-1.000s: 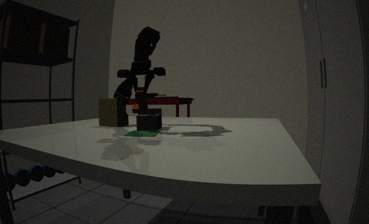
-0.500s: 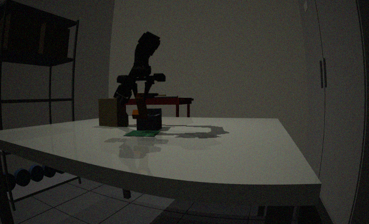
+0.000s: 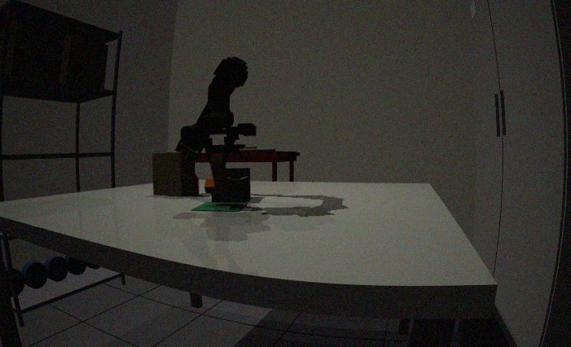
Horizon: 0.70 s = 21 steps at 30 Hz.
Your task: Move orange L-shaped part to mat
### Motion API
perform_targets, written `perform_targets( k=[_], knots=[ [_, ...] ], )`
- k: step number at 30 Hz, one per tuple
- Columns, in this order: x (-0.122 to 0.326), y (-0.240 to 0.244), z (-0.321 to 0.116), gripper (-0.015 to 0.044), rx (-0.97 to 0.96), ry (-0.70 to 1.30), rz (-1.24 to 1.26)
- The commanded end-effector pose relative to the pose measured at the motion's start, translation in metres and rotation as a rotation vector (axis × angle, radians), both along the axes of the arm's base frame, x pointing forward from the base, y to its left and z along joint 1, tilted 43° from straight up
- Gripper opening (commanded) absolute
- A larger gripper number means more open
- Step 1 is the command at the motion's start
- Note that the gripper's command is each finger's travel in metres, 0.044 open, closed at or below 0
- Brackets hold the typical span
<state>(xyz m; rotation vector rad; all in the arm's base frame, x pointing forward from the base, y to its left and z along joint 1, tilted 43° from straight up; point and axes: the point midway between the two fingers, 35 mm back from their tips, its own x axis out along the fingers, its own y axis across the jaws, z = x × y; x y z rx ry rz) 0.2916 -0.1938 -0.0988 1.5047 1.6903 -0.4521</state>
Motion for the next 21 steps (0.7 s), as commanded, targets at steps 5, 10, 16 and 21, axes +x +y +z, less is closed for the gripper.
perform_targets(
  k=[5, 10, 16, 21],
  knots=[
    [0.0, 0.011, -0.01, 0.0, 0.008, 0.006, -0.006],
    [0.0, 0.016, -0.016, 0.0, 0.008, 0.006, -0.006],
    [0.0, 0.021, -0.021, 0.0, 0.008, 0.006, -0.006],
    [0.0, 0.02, -0.021, 0.0, 0.008, 0.006, -0.006]
  ],
)
